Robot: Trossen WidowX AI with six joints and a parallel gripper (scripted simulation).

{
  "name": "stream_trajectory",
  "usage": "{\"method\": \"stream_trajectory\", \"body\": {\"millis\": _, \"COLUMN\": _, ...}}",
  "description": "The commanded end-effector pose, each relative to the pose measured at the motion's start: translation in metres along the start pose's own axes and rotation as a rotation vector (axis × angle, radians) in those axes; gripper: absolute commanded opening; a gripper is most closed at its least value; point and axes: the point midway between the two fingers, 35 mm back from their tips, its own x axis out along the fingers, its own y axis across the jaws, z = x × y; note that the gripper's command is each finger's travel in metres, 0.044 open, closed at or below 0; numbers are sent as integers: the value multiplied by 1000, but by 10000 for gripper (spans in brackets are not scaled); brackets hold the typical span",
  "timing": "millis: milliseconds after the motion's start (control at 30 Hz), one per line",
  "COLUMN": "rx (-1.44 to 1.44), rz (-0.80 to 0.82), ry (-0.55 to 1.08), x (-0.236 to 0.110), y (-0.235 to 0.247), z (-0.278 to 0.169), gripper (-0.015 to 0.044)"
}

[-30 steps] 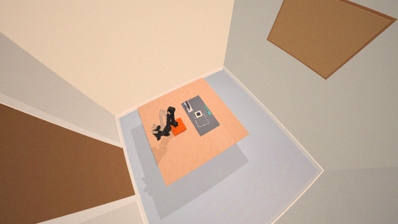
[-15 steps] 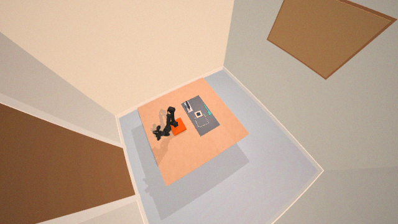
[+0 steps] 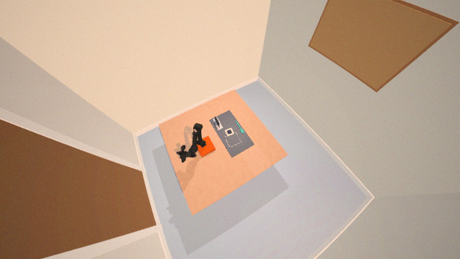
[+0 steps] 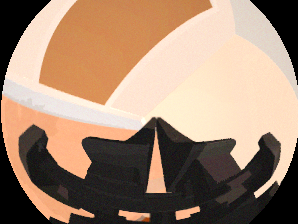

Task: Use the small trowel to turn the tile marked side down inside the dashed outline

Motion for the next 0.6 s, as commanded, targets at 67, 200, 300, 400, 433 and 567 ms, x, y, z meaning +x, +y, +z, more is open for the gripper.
{"method": "stream_trajectory", "body": {"millis": 67, "rx": 0, "rz": 0, "ry": 0, "x": 0, "y": 0, "z": 0, "gripper": 100}}
{"method": "stream_trajectory", "body": {"millis": 200, "rx": 0, "rz": 0, "ry": 0, "x": 0, "y": 0, "z": 0, "gripper": 100}}
{"method": "stream_trajectory", "body": {"millis": 300, "rx": 0, "rz": 0, "ry": 0, "x": 0, "y": 0, "z": 0, "gripper": 100}}
{"method": "stream_trajectory", "body": {"millis": 400, "rx": 0, "rz": 0, "ry": 0, "x": 0, "y": 0, "z": 0, "gripper": 100}}
{"method": "stream_trajectory", "body": {"millis": 433, "rx": 0, "rz": 0, "ry": 0, "x": 0, "y": 0, "z": 0, "gripper": 100}}
{"method": "stream_trajectory", "body": {"millis": 567, "rx": 0, "rz": 0, "ry": 0, "x": 0, "y": 0, "z": 0, "gripper": 100}}
